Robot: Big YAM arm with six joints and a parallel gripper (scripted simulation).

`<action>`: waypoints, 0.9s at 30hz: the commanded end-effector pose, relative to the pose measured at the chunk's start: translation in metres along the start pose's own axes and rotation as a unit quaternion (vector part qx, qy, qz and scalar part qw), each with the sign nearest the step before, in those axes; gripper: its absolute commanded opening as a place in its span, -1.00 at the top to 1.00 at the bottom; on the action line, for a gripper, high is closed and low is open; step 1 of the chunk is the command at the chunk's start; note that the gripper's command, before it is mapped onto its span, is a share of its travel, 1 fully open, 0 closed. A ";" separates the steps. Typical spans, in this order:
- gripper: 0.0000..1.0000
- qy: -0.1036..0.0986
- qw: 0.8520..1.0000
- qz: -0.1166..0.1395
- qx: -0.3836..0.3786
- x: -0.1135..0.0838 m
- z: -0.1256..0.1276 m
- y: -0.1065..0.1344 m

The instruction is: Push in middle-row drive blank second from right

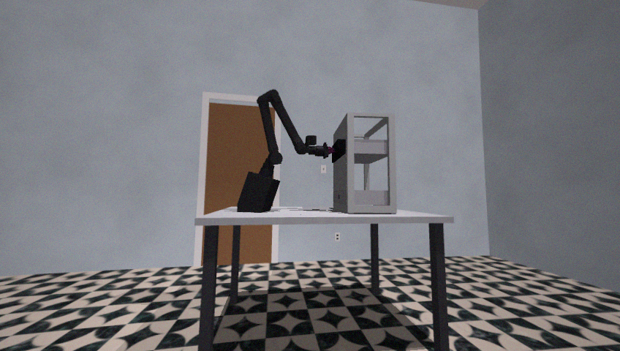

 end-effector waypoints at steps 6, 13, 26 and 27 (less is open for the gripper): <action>1.00 -0.007 1.000 0.001 -0.007 -0.035 0.003 -0.001; 1.00 -0.008 1.000 0.001 -0.008 -0.088 0.005 -0.001; 1.00 -0.008 1.000 0.001 -0.008 -0.103 0.006 -0.002; 1.00 -0.008 1.000 0.001 -0.008 -0.106 0.006 -0.002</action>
Point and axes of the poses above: the point where the finger pads meet when closed, its own x axis out along the fingers, its own z axis across the jaws, y = z × x, the point moved 4 cm from there along -x, back along the fingers, and after that the axes turned 2 degrees about -x, right-handed, at the moved point
